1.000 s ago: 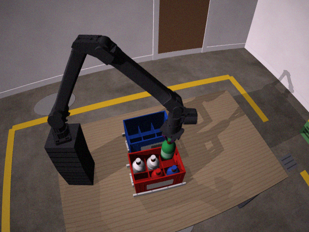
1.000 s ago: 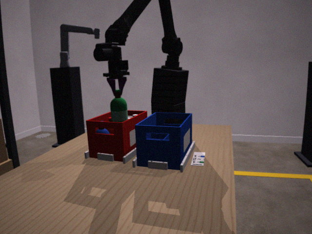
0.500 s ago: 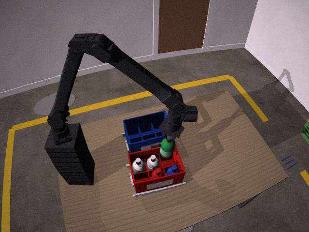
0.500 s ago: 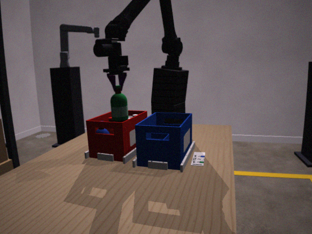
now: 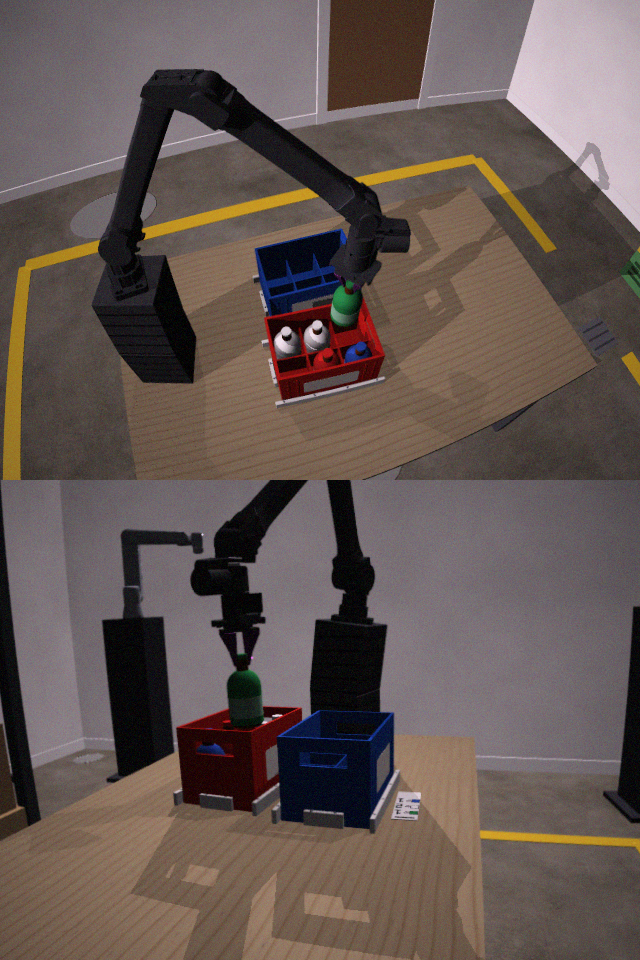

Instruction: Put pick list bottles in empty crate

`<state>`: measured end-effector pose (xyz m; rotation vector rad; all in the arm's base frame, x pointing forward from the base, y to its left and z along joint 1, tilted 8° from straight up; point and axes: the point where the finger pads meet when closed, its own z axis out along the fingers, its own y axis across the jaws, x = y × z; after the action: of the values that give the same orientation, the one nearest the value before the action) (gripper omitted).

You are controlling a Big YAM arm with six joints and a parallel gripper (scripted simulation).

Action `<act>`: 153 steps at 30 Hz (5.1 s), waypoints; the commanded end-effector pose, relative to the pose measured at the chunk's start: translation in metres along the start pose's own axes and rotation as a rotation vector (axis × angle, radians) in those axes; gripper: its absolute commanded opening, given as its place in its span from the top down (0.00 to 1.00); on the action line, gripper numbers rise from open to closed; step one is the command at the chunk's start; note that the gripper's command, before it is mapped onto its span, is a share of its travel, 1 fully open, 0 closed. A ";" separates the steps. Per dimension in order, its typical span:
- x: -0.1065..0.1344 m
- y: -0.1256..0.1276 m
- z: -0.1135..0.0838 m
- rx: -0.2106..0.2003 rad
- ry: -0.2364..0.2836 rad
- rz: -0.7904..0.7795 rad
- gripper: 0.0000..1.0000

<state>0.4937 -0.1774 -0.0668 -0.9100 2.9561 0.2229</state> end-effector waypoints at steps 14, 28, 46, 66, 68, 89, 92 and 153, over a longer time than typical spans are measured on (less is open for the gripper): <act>-0.022 -0.043 -0.071 0.107 -0.070 -0.007 1.00; -0.023 -0.045 -0.074 0.107 -0.070 -0.007 1.00; -0.024 -0.046 -0.076 0.107 -0.070 -0.007 1.00; -0.024 -0.047 -0.078 0.107 -0.070 -0.006 1.00; -0.024 -0.047 -0.078 0.107 -0.070 -0.006 1.00; -0.024 -0.047 -0.078 0.107 -0.070 -0.006 1.00; -0.024 -0.047 -0.078 0.107 -0.070 -0.006 1.00; -0.024 -0.047 -0.079 0.107 -0.070 -0.006 1.00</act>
<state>0.5030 -0.1844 -0.0536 -0.9092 2.9568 0.2243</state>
